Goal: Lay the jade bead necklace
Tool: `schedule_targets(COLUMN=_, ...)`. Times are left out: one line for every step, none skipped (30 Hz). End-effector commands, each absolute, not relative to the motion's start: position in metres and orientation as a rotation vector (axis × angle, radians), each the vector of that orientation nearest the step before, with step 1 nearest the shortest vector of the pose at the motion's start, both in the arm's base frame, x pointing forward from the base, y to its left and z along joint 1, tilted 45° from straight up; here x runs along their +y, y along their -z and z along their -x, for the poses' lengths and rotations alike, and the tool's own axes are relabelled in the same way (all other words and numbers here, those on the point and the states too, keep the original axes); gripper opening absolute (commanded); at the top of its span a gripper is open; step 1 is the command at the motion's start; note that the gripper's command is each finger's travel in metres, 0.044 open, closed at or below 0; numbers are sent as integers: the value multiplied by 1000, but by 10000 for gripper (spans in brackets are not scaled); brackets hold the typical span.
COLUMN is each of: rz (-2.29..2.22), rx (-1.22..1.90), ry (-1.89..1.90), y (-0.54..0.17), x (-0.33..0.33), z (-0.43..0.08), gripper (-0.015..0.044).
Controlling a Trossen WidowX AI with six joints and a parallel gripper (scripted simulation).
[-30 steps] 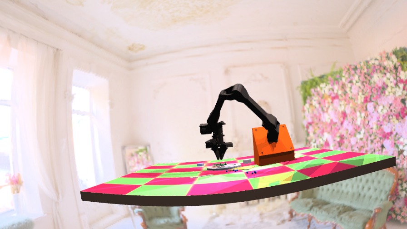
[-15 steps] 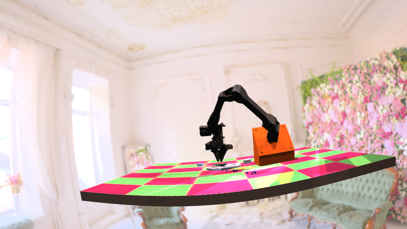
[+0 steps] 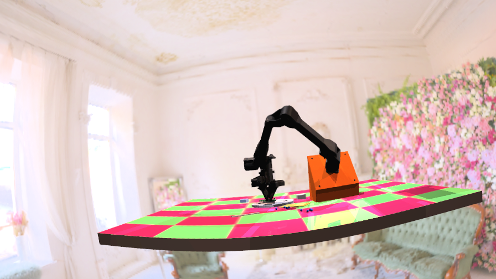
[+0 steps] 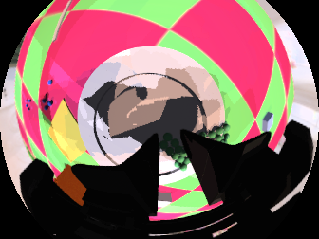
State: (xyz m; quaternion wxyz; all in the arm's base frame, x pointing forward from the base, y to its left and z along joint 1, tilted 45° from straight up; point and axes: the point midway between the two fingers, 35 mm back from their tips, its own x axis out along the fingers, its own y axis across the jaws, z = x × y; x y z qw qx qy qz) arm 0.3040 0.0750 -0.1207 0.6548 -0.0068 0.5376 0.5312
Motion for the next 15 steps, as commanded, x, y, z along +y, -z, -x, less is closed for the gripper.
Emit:
schedule_targets(rz=3, rx=1224, ry=-1205, y=123, x=77, z=-301, gripper=120)
schedule_targets(rz=3, rx=1224, ry=-1205, y=123, x=77, z=-301, gripper=120)
schedule_targets(rz=14, rx=1221, ry=-1205, y=122, x=75, z=-303, gripper=94)
schedule_targets(rz=14, rx=1221, ry=-1205, y=122, x=75, z=-303, gripper=67)
schedule_targets(rz=14, rx=1221, ry=-1205, y=122, x=75, z=-303, gripper=41)
schedule_targets(rz=14, rx=1221, ry=-1205, y=122, x=75, z=-303, gripper=15)
schedule_targets(rz=14, rx=1221, ry=-1205, y=122, x=75, z=-303, gripper=0)
schedule_targets(rz=14, rx=1221, ry=-1205, y=122, x=75, z=-303, gripper=0)
schedule_targets(rz=14, rx=1221, ry=-1205, y=122, x=75, z=-303, gripper=0)
schedule_targets(rz=14, rx=1221, ry=-1205, y=122, x=75, z=-303, gripper=0)
schedule_targets(rz=14, rx=1221, ry=-1205, y=122, x=75, z=-303, gripper=0)
schedule_targets(rz=14, rx=1221, ry=-1205, y=122, x=75, z=-303, gripper=0)
schedule_targets(rz=14, rx=1221, ry=-1205, y=122, x=75, z=-303, gripper=0)
schedule_targets(rz=14, rx=1221, ry=-1205, y=122, x=75, z=-303, gripper=0)
schedule_targets(rz=14, rx=1221, ry=-1205, y=122, x=75, z=-303, gripper=0)
